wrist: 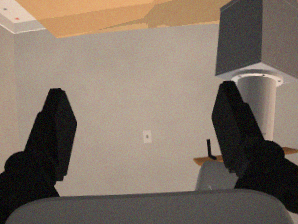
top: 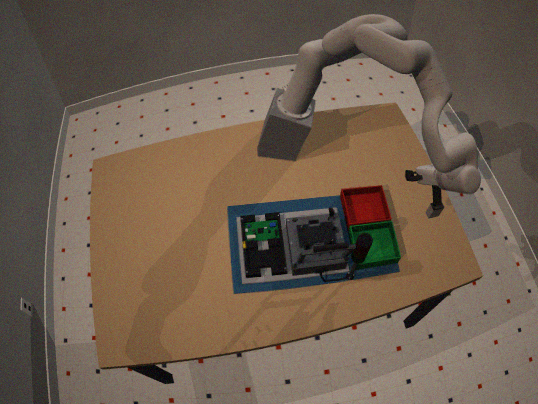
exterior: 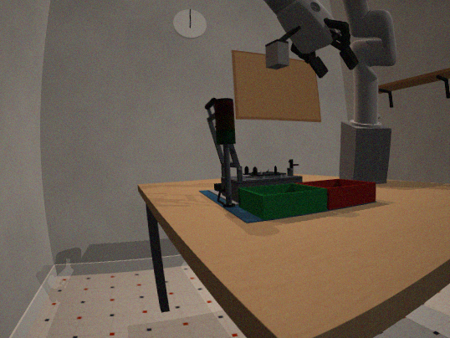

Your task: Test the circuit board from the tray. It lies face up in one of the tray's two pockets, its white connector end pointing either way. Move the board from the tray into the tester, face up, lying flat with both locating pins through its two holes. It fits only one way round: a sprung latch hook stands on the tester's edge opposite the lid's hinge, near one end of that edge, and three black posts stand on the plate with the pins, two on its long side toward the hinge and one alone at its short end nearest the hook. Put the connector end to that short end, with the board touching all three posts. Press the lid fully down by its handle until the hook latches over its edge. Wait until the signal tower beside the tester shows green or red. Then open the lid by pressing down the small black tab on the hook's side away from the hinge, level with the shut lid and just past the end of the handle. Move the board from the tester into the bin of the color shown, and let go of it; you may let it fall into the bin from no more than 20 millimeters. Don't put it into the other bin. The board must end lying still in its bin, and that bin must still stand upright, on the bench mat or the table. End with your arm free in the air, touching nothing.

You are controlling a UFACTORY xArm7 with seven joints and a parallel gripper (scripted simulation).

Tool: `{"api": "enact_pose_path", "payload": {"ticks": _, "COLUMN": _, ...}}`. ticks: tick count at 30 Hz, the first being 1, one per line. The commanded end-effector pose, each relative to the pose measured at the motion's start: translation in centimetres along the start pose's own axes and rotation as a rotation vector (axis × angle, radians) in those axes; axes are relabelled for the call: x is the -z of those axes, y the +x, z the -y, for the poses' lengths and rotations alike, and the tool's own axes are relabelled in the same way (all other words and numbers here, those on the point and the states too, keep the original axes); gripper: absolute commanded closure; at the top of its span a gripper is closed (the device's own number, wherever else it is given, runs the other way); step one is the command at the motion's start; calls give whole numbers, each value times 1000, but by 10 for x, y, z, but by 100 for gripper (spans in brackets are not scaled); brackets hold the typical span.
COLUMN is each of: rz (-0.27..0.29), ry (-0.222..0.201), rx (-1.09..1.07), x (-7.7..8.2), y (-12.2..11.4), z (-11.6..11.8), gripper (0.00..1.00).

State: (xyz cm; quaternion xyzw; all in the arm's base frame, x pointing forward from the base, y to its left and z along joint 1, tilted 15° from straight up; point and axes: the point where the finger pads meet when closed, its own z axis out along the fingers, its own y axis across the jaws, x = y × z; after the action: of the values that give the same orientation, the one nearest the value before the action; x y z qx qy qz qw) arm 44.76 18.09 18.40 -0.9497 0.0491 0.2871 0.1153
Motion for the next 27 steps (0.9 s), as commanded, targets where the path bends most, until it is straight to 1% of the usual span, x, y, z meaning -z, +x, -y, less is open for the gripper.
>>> {"api": "enact_pose_path", "payload": {"ticks": 1, "rz": -5, "ry": 1, "rx": 1, "x": 2, "y": 0, "z": 0, "gripper": 0}}
{"api": "enact_pose_path", "payload": {"ticks": 5, "rz": -12, "ry": -4, "rx": 17, "x": 2, "y": -1, "z": -5, "gripper": 0}}
{"api": "enact_pose_path", "payload": {"ticks": 9, "rz": -35, "ry": -22, "rx": 69, "x": 1, "y": -3, "z": -23, "gripper": 0}}
{"api": "enact_pose_path", "payload": {"ticks": 12, "rz": -63, "ry": -48, "rx": 139, "x": 0, "y": -6, "z": -47, "gripper": 0}}
{"api": "enact_pose_path", "payload": {"ticks": 14, "rz": -89, "ry": -69, "rx": 202, "x": -2, "y": -9, "z": -68, "gripper": 0}}
{"api": "enact_pose_path", "payload": {"ticks": 16, "rz": -89, "ry": -69, "rx": 202, "x": -2, "y": -9, "z": -68, "gripper": 0}}
{"api": "enact_pose_path", "payload": {"ticks": 19, "rz": -135, "ry": -108, "rx": 313, "x": -6, "y": -15, "z": -106, "gripper": 0}}
{"api": "enact_pose_path", "payload": {"ticks": 21, "rz": -138, "ry": -110, "rx": 319, "x": -6, "y": -16, "z": -108, "gripper": 0}}
{"api": "enact_pose_path", "payload": {"ticks": 23, "rz": -172, "ry": -135, "rx": 396, "x": -8, "y": -20, "z": -135, "gripper": 0}}
{"api": "enact_pose_path", "payload": {"ticks": 25, "rz": -178, "ry": -139, "rx": 408, "x": -9, "y": -20, "z": -139, "gripper": 0}}
{"api": "enact_pose_path", "payload": {"ticks": 26, "rz": -201, "ry": -152, "rx": 452, "x": -10, "y": -22, "z": -156, "gripper": 0}}
{"api": "enact_pose_path", "payload": {"ticks": 27, "rz": -213, "ry": -160, "rx": 478, "x": -11, "y": -24, "z": -166, "gripper": 0}}
